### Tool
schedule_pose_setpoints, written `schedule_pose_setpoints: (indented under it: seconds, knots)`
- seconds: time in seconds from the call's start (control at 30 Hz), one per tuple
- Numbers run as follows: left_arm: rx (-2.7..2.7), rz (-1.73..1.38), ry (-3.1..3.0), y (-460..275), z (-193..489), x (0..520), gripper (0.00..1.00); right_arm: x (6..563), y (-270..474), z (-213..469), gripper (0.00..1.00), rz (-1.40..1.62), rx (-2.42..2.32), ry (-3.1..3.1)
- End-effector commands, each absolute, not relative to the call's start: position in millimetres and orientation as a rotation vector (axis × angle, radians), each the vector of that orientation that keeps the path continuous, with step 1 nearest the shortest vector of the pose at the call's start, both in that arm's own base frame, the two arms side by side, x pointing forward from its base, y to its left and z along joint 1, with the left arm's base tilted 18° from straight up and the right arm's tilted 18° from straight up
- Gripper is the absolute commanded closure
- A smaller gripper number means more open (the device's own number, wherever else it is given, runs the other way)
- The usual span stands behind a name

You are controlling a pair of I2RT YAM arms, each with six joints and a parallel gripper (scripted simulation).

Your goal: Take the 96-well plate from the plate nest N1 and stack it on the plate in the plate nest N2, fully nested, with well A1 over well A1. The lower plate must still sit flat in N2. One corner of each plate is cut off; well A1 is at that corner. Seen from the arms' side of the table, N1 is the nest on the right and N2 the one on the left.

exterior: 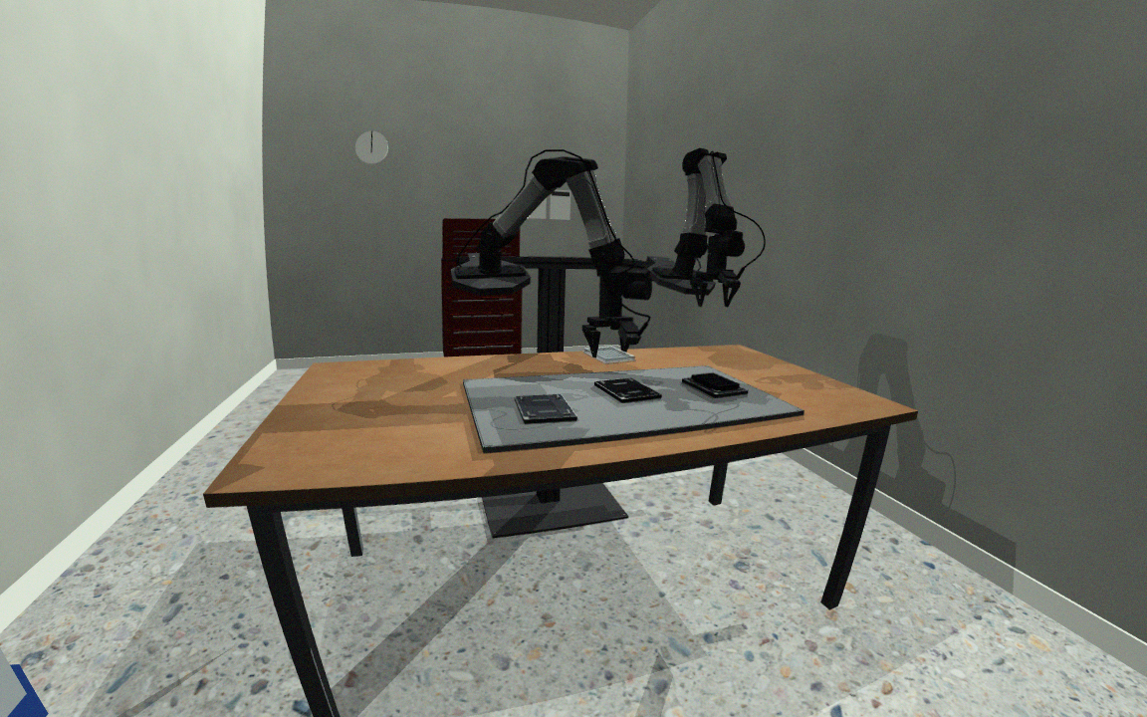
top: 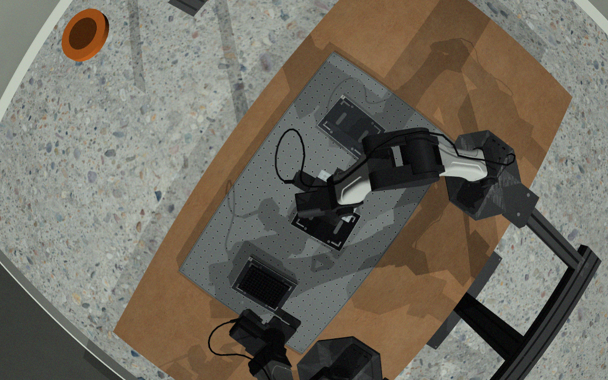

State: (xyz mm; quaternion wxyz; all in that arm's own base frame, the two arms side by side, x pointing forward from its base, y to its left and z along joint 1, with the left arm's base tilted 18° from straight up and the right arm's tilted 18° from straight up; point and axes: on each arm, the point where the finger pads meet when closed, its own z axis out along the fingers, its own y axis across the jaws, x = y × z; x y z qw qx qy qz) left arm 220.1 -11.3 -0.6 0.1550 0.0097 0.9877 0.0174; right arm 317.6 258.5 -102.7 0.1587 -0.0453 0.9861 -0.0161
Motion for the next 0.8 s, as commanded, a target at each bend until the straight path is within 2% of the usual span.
schedule_pose_setpoints:
  seconds: [0.0, 0.77]
  knots:
    - [0.022, 0.051, 2.827, -10.7, 0.9, 220.3, 0.00, 310.2, 267.0, -111.9, 1.00, -0.086, -0.119, 2.835]
    - [0.022, 0.051, 2.827, -10.7, 0.9, 220.3, 0.00, 288.1, 333.1, -121.4, 1.00, -0.086, -0.122, 2.832]
